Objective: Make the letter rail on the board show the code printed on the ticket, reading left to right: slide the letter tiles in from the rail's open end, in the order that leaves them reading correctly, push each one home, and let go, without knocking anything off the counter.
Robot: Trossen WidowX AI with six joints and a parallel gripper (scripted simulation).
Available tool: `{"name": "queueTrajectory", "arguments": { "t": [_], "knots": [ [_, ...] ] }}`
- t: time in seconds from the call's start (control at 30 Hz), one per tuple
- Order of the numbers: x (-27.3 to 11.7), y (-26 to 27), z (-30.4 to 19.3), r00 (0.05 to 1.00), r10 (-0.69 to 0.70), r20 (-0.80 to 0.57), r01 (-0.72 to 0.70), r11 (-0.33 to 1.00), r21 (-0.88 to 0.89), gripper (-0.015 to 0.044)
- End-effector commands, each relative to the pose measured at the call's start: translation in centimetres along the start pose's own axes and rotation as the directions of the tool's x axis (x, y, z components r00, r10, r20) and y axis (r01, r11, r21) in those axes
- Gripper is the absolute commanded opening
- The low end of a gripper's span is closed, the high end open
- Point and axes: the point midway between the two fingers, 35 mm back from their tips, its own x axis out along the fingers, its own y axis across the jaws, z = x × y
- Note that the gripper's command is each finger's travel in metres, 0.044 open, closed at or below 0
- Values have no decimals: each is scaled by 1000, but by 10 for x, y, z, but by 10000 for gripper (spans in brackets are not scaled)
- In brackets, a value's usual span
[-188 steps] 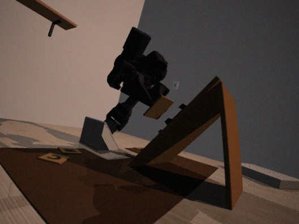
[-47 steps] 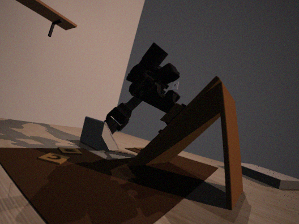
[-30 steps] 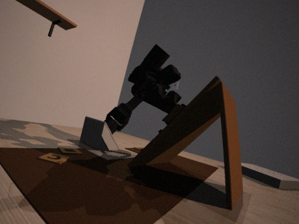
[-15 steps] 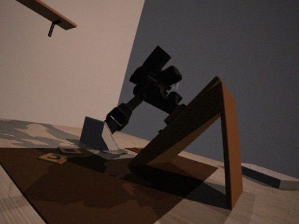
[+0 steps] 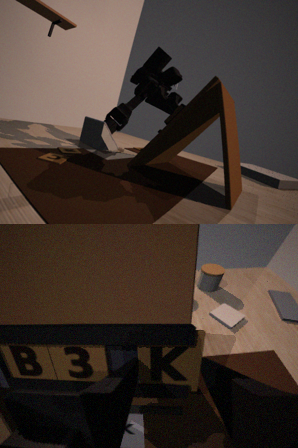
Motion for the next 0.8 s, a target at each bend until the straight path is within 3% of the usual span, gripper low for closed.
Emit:
{"name": "queueTrajectory", "arguments": {
  "t": [0.0, 0.77],
  "knots": [
    [0, 1, -1, 1000, -3, -2, 3, 1000, 9, 0],
    [0, 14, -1, 1000, -3, -2, 3, 1000, 10, 0]
  ]
}}
